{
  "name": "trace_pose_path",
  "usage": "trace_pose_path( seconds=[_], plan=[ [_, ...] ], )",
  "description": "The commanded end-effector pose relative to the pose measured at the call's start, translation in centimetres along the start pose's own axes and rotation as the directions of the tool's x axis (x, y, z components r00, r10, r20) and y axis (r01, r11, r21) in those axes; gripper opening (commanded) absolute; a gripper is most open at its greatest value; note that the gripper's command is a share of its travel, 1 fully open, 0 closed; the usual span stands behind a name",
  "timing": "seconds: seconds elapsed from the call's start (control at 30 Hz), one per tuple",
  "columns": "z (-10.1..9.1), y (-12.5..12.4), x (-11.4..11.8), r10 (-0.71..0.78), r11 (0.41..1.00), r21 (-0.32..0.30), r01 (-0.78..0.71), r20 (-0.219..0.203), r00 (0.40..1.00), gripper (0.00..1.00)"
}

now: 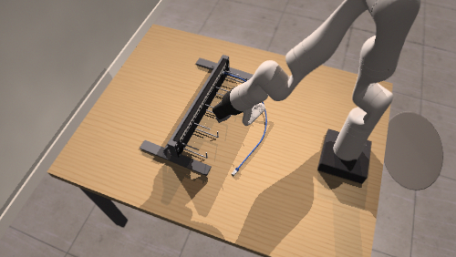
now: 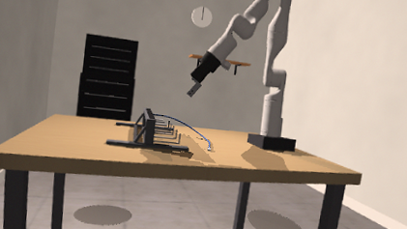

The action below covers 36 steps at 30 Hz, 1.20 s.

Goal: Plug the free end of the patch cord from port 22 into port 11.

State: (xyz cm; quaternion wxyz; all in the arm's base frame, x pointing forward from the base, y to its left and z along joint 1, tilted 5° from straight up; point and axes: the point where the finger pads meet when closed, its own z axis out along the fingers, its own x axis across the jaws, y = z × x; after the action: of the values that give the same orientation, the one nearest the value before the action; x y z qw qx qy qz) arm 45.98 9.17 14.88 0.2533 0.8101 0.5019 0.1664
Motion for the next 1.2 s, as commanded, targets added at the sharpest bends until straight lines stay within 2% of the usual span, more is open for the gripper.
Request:
trace_pose_path(
  seconds=[0.0, 0.23, 0.4, 0.83, 1.17],
  plan=[
    [-1.0, 0.3, 0.8, -0.038, 0.999, -0.013, 0.038, -0.033, 0.999, 0.0],
    [-1.9, 1.4, 1.5, -0.203, 0.978, -0.066, 0.198, -0.07, 0.977, 0.0],
    [-2.3, 1.9, 1.8, -0.271, 0.96, -0.091, 0.264, -0.082, 0.959, 0.0],
    [-2.4, 2.0, 1.9, -0.291, 0.954, -0.098, 0.282, -0.085, 0.953, 0.0],
    [-1.5, 2.1, 2.0, -0.291, 0.954, -0.099, 0.282, -0.085, 0.953, 0.0]
  ],
)
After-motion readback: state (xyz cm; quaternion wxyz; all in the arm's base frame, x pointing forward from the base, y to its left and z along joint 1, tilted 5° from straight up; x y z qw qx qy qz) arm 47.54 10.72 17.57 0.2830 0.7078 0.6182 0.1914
